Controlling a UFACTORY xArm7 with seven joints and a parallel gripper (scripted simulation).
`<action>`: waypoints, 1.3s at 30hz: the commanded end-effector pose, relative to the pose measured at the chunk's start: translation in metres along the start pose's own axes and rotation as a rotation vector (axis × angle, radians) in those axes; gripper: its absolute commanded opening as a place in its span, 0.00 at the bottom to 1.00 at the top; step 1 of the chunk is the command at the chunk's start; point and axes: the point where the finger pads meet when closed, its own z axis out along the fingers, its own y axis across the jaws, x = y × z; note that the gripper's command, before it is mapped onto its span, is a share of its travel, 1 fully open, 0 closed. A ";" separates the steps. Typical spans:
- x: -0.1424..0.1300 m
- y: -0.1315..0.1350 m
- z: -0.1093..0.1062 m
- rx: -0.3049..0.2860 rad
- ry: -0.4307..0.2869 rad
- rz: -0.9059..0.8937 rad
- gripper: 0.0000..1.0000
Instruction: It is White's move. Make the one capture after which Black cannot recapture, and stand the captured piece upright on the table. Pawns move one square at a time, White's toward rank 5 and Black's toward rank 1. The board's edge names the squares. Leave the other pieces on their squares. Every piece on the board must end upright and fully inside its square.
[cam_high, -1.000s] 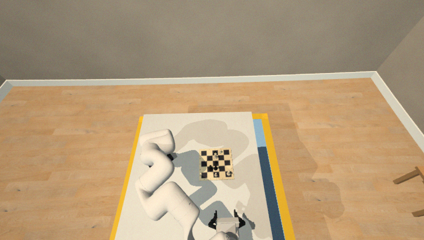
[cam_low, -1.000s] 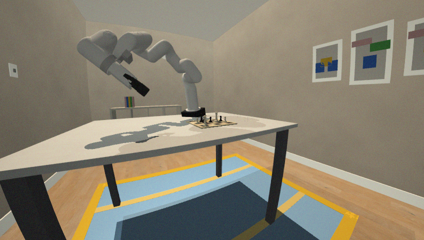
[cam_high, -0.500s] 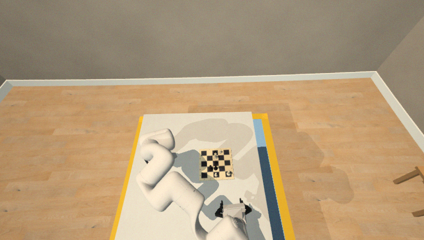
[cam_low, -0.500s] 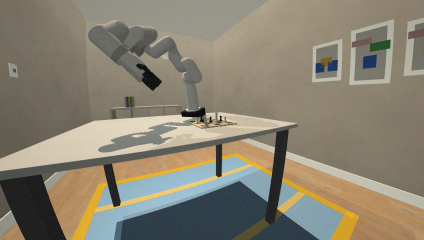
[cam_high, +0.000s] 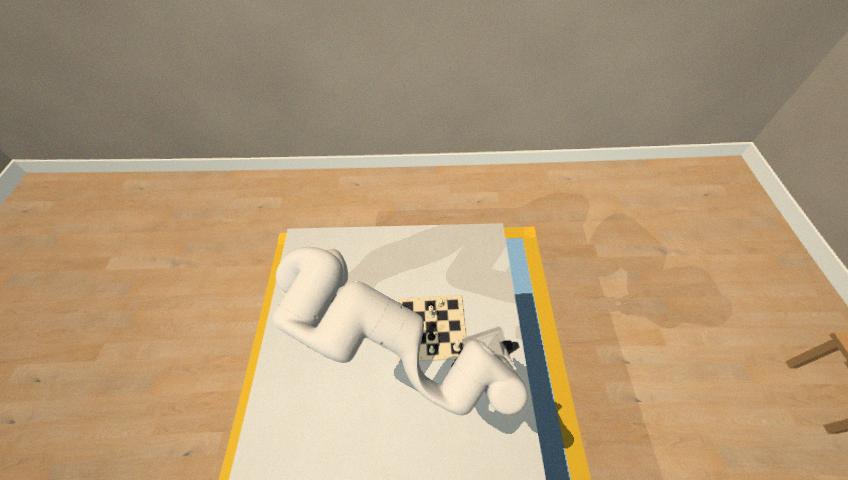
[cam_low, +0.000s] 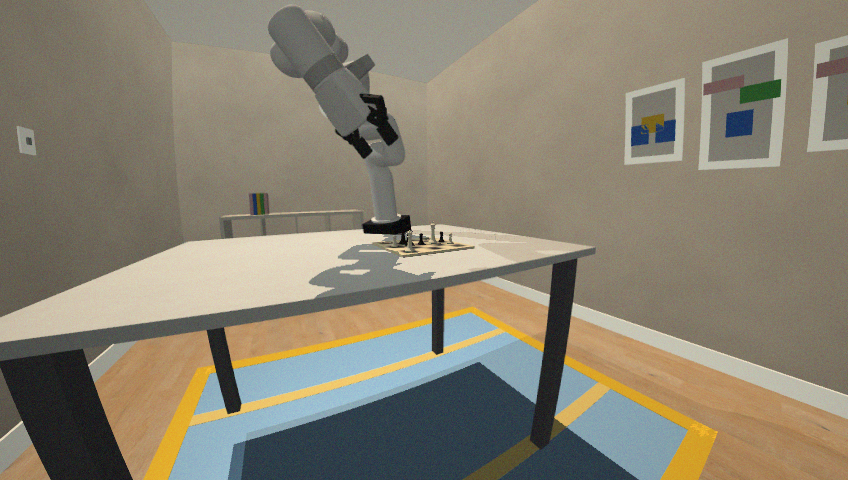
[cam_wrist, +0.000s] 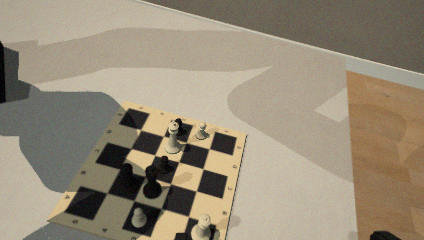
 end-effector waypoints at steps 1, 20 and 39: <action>0.049 0.028 0.025 0.014 -0.069 -0.071 1.00; 0.164 0.016 0.160 0.164 -0.336 -0.257 1.00; 0.152 -0.066 0.226 0.271 -0.660 -0.329 1.00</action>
